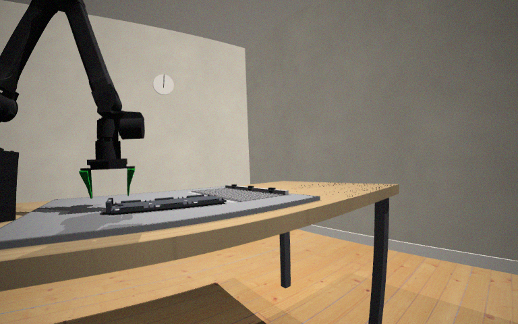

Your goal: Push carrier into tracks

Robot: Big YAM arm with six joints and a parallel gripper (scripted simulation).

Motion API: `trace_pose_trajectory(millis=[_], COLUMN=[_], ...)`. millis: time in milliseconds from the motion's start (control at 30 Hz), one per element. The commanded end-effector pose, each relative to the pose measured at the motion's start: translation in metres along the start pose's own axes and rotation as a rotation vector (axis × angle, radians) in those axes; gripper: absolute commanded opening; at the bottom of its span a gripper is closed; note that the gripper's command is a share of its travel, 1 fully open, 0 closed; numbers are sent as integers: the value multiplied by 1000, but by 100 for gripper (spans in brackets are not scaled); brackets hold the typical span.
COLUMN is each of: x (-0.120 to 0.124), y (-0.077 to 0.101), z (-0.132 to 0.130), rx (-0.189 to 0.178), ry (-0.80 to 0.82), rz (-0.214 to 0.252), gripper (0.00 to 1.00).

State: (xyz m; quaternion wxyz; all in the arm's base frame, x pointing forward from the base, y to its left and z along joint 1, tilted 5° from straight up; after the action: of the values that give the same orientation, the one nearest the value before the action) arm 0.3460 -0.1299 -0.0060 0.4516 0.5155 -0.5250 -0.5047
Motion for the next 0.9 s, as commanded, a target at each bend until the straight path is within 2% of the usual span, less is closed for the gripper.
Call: trace_pose_trajectory(millis=[0, 400, 500, 533, 867], x=[-5, -2, -2, 1, 1], y=[-9, -25, -25, -19, -19], z=[1, -7, -7, -6, -6], rx=[-2, 14, 14, 18, 18], ry=[3, 3, 4, 1, 1], rz=[-4, 1, 1, 3, 3], gripper=[100, 100, 100, 100, 100])
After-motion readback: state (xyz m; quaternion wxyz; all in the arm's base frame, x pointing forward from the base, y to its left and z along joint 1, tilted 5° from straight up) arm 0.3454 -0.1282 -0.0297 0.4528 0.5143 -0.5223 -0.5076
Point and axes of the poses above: the point where the finger pads meet when closed, its own y axis back along the fingers, its own z axis across the jaws, x = y × z, the point moved 10 cm from there along y, back along the fingers, and after that the axes turned 4 degrees about y, right-handed, at the moved point
